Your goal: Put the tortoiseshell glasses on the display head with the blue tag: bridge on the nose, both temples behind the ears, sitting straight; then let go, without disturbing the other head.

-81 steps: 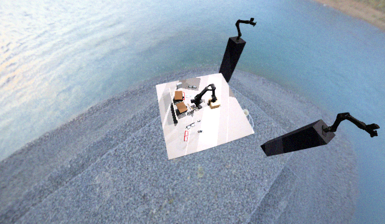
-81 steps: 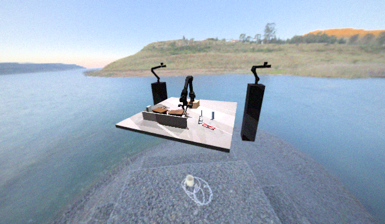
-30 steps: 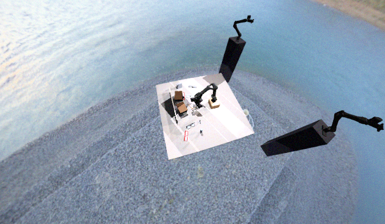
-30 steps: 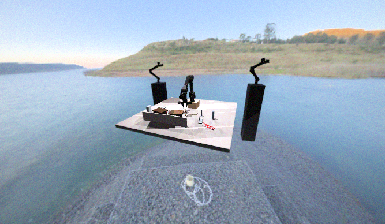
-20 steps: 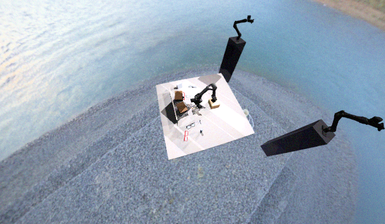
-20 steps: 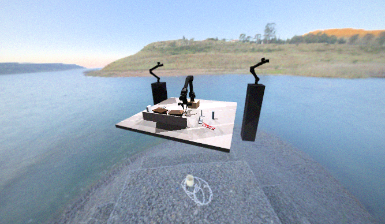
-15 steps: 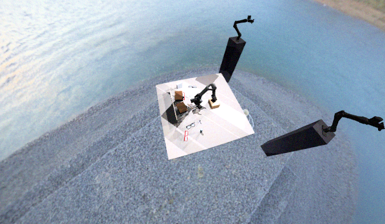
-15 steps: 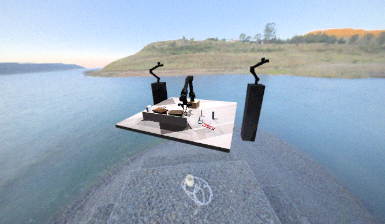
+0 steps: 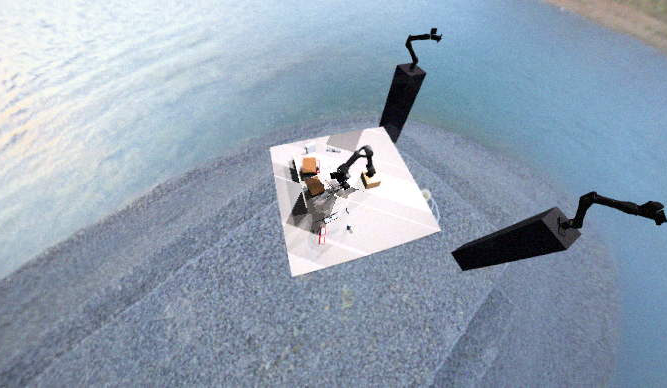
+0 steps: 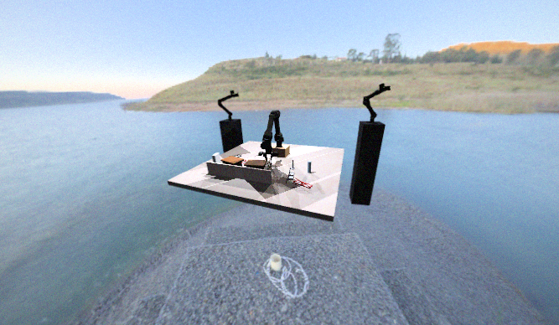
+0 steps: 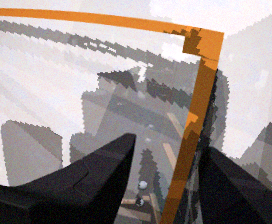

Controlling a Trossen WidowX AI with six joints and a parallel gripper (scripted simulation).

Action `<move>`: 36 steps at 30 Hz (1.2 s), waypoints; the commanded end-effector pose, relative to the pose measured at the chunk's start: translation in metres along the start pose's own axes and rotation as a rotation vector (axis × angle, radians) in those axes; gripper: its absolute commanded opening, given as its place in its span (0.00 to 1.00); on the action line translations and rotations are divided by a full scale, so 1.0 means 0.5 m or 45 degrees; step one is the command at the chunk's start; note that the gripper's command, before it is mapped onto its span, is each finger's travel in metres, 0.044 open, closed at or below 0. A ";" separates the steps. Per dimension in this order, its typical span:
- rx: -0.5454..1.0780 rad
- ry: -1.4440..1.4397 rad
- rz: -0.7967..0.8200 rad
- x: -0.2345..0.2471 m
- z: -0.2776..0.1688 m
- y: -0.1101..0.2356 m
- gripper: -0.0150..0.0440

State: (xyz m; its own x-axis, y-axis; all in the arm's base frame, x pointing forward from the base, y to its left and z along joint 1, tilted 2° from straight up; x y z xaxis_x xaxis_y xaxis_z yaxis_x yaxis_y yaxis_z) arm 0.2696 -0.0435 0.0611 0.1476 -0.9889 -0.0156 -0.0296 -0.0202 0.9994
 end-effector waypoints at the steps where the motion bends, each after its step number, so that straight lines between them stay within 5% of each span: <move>1: 0.001 0.000 0.000 0.000 0.000 0.001 0.47; 25: 0.001 0.000 0.000 0.000 -0.001 0.003 0.25; 36: -0.005 -0.001 -0.002 0.004 -0.008 0.131 0.25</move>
State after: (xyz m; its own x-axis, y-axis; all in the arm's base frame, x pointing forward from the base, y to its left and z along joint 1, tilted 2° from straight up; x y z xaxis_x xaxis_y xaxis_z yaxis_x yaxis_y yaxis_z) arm 0.2719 -0.0455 0.1046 0.1418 -0.9897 -0.0195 -0.0174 -0.0221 0.9996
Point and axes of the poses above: the point midway between the two fingers, 35 mm back from their tips, its own y axis back along the fingers, its own x axis across the jaws, z = x × y, the point moved 10 cm from there along y, back along the fingers, and after that the axes turned 1 degree about y, right-handed, at the moved point
